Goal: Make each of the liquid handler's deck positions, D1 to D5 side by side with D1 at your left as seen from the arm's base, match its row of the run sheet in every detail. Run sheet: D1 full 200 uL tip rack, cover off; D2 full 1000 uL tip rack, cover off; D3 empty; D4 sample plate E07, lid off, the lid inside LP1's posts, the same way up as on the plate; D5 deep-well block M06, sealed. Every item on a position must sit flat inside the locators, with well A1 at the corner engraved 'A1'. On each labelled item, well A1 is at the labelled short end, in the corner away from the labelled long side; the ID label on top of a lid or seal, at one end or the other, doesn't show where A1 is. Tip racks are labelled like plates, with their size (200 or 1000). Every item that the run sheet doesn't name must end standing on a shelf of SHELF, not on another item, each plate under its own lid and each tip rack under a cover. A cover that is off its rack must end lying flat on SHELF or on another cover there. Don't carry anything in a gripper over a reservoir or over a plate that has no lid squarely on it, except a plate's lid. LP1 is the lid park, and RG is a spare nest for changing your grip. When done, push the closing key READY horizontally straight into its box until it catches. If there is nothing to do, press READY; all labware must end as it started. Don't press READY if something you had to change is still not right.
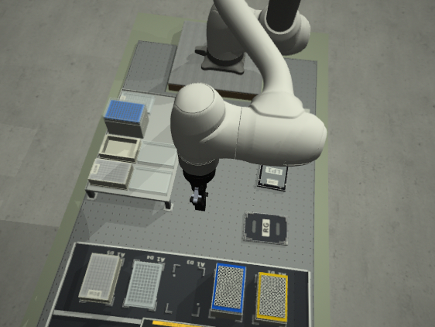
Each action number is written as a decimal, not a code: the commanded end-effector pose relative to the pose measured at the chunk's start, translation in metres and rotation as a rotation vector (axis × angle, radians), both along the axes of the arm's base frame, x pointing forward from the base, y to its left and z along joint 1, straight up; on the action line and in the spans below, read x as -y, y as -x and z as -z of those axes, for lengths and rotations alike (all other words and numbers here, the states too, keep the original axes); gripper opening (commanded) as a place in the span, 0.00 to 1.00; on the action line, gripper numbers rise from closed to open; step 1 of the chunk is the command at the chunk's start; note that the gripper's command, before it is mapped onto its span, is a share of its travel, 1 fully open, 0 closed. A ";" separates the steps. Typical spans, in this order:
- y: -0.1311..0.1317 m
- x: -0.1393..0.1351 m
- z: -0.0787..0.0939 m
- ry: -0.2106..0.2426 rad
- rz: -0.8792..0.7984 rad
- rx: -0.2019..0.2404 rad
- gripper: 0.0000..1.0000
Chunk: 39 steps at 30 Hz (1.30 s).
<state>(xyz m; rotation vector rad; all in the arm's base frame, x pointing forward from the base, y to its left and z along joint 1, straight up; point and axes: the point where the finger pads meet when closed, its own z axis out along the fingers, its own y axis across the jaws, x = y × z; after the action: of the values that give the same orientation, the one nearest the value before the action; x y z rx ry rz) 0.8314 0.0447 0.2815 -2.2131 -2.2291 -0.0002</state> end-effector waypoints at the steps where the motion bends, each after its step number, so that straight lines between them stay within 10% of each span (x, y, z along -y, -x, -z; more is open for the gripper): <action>1: 0.000 -0.013 -0.001 0.000 -0.001 0.001 0.10; 39: 0.003 -0.171 -0.001 -0.001 0.002 0.001 0.10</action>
<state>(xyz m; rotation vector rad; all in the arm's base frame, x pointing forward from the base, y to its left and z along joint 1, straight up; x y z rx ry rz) 0.8286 0.2067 0.2816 -2.2151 -2.2267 0.0001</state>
